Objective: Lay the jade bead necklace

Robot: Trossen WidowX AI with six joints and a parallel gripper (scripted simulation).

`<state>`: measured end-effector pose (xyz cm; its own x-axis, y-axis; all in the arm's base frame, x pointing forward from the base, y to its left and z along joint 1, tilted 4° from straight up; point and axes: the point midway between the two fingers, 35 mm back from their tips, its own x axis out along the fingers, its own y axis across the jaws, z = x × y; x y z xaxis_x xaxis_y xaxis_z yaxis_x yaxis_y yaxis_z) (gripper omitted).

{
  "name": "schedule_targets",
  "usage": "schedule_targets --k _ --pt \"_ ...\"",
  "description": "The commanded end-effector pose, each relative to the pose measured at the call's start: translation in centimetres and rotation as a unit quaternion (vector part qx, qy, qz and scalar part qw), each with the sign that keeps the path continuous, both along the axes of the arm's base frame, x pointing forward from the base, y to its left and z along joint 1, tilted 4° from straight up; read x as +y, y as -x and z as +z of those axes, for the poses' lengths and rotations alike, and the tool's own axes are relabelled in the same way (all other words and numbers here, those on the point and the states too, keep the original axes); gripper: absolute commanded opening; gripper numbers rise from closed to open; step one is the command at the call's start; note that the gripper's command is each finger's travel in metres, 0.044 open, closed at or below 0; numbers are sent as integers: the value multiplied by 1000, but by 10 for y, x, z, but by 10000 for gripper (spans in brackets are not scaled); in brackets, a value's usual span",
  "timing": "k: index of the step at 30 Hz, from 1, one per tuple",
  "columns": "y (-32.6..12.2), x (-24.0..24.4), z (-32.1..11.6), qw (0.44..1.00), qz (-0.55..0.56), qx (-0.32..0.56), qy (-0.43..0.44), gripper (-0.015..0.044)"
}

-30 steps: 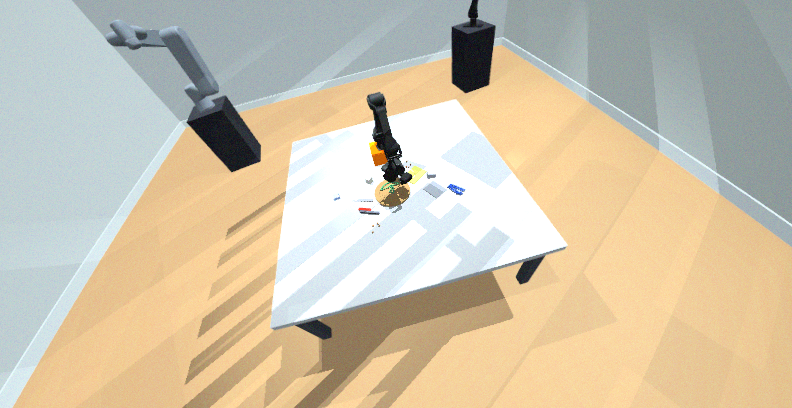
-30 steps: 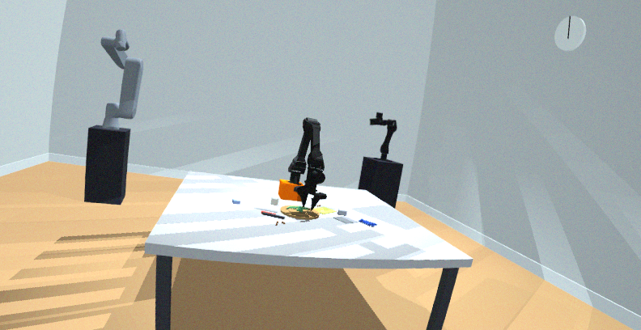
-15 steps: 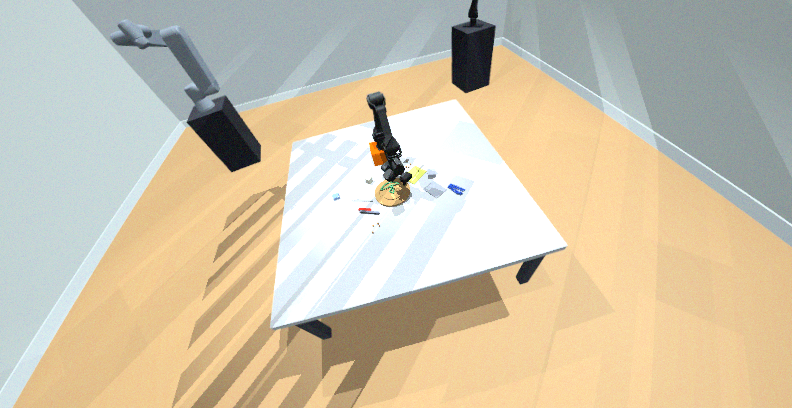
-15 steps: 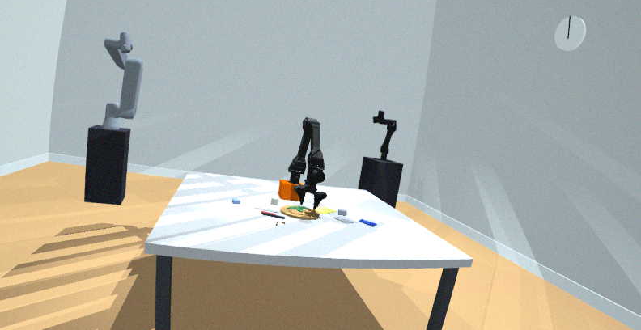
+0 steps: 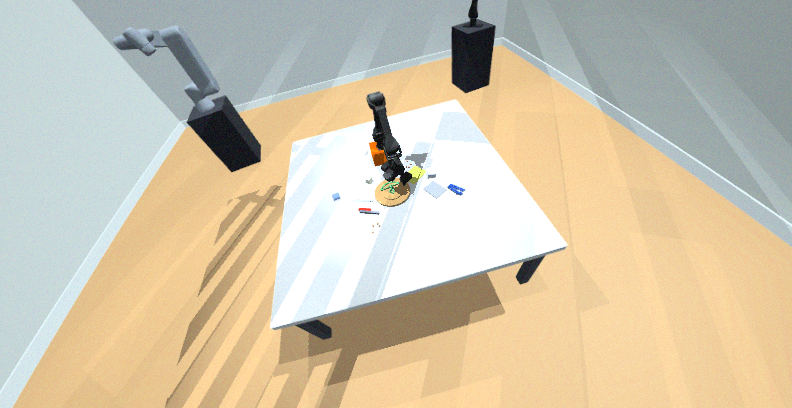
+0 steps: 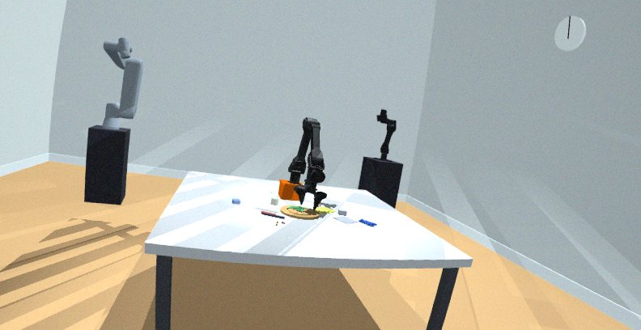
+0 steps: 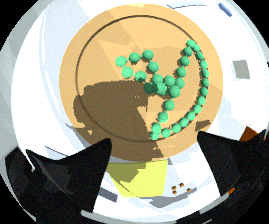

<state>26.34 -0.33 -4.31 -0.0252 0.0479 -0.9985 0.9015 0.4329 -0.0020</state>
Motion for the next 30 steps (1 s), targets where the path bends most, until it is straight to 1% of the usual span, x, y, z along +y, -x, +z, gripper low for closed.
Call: schedule_targets --k 1,6,11,16,19,30 --pt "-1 -2 4 1000 9 -1 1 388" --pt "-6 -11 31 997 80 -4 -1 256" --pt "-6 -12 31 997 83 -4 -1 125" --pt "-6 -11 16 997 83 -4 -1 120" --pt "-11 -11 24 997 80 -14 -1 120" --pt "-9 -11 10 997 81 -10 -1 120"
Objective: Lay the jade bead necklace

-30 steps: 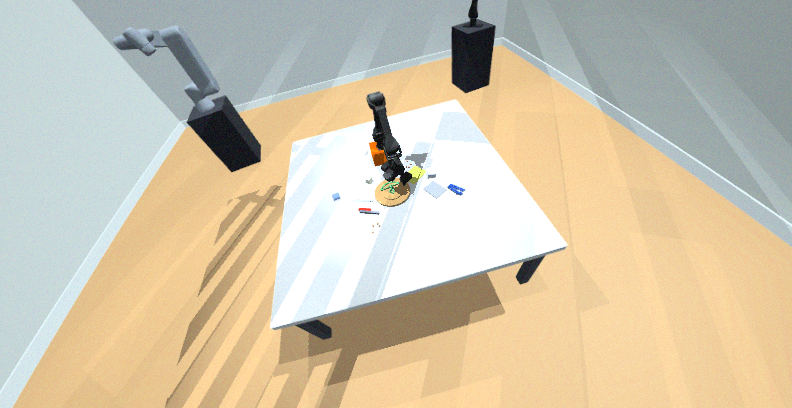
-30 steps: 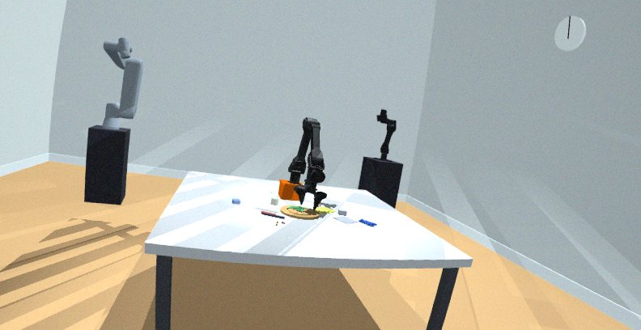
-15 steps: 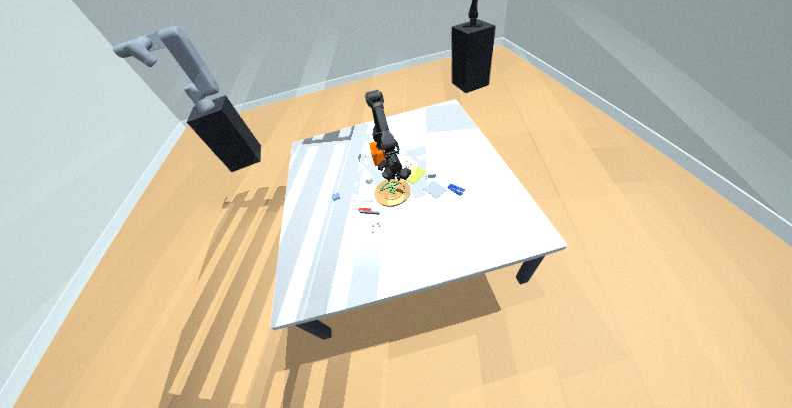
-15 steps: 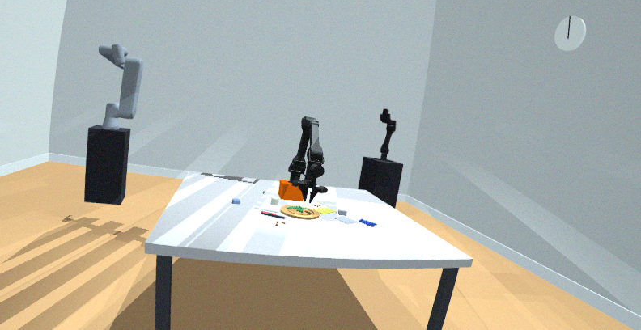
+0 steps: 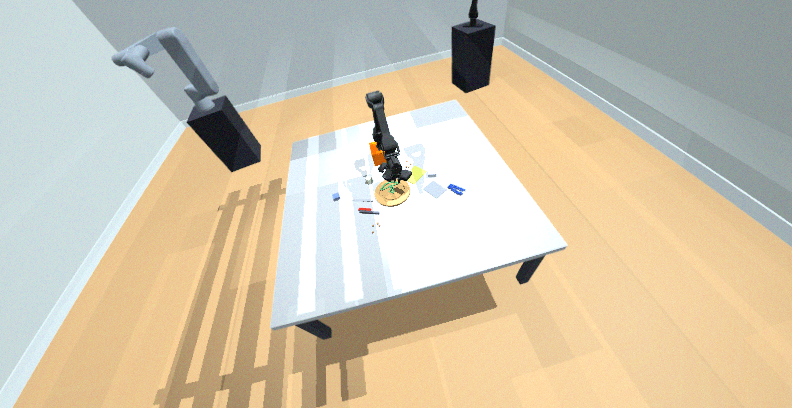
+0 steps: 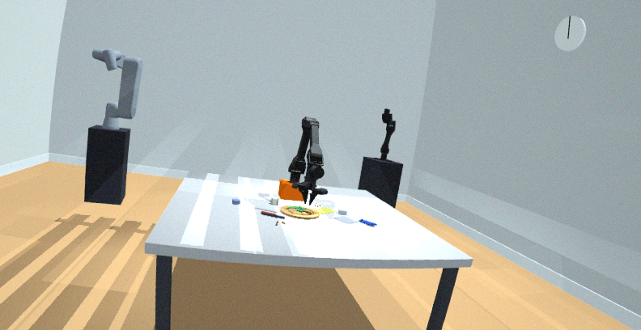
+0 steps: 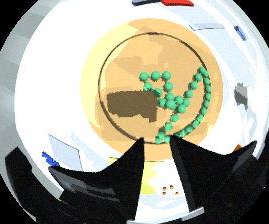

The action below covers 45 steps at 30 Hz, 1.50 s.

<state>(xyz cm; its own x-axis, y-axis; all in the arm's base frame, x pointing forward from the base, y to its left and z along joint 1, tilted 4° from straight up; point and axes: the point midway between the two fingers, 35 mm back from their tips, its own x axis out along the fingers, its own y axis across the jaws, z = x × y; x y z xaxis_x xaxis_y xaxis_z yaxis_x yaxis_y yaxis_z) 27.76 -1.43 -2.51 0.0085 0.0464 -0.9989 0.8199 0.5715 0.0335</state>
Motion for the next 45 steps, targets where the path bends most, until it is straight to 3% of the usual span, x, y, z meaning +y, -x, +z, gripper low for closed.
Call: schedule_targets --k 1,13,31,45 --pt "6 0 -10 1000 1 11 0 120" --pt "9 1 -26 1000 2 17 0 120" --pt "4 1 -19 1000 1 7 -1 0" --pt "6 7 -13 1000 2 16 0 0"
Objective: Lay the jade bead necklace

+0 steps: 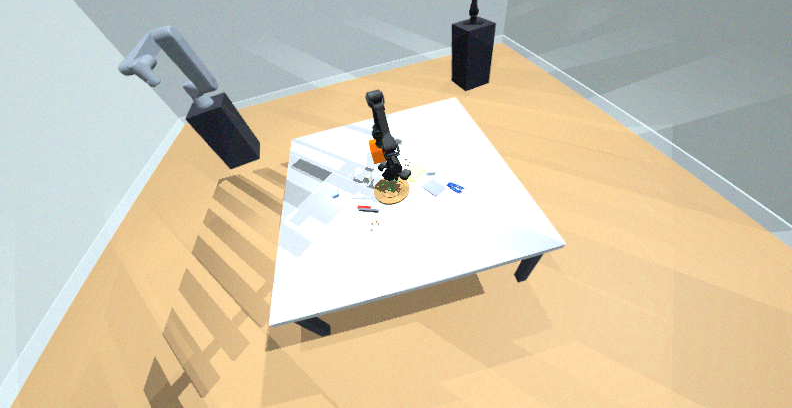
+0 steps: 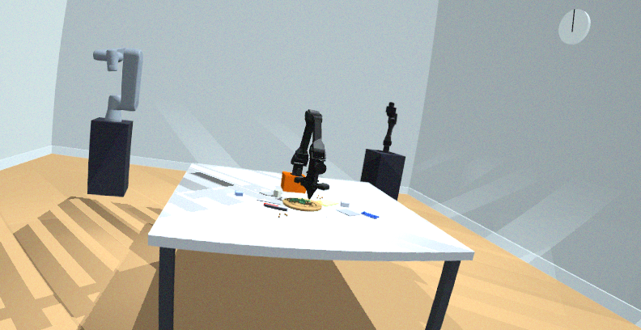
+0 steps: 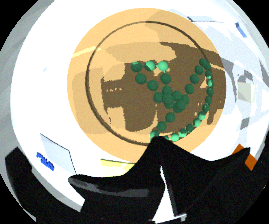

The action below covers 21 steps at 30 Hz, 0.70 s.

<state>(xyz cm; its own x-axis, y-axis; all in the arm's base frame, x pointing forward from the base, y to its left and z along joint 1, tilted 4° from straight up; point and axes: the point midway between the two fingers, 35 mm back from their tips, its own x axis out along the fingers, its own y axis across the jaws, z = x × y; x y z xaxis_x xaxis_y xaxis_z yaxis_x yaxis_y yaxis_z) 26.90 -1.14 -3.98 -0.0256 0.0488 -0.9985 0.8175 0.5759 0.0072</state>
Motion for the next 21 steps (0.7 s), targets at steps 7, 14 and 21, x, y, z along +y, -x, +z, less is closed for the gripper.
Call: schedule_targets --k 7,14,21 --pt "-6 14 2 1000 0 -1 1 0" --pt "-6 15 -9 1000 0 -1 1 0" --pt "-6 15 -11 1000 0 -1 1 0"
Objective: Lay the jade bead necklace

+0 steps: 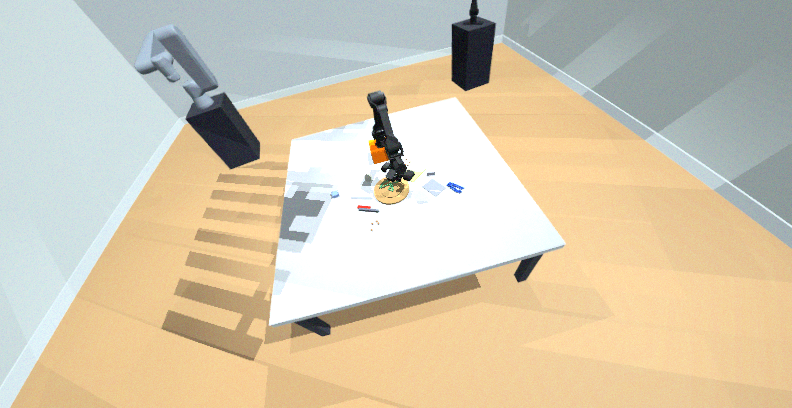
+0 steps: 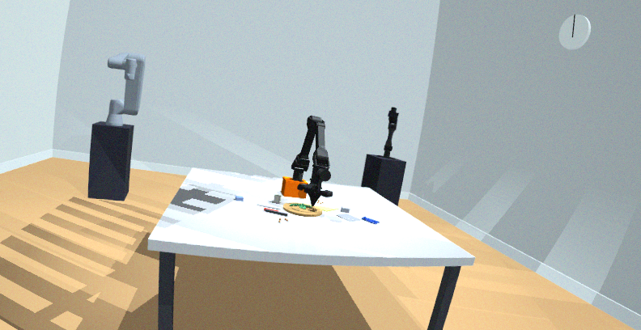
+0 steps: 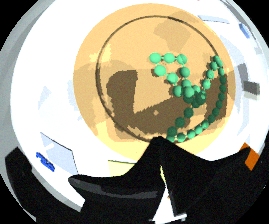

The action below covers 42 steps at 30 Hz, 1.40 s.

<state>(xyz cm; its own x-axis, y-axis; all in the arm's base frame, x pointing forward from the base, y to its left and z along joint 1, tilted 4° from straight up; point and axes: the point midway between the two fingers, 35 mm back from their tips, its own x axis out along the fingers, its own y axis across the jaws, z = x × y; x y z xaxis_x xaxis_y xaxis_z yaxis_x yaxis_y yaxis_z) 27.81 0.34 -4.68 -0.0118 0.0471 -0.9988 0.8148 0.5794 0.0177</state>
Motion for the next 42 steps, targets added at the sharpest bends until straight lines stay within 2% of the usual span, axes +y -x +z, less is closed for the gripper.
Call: schedule_targets --k 1,3,20,42 --pt "3 0 -4 1000 -2 6 0 0" --pt "3 0 -4 1000 -2 6 0 0" --pt "-1 1 2 1000 0 -2 -2 440" --pt "-1 1 9 1000 -2 6 0 440"
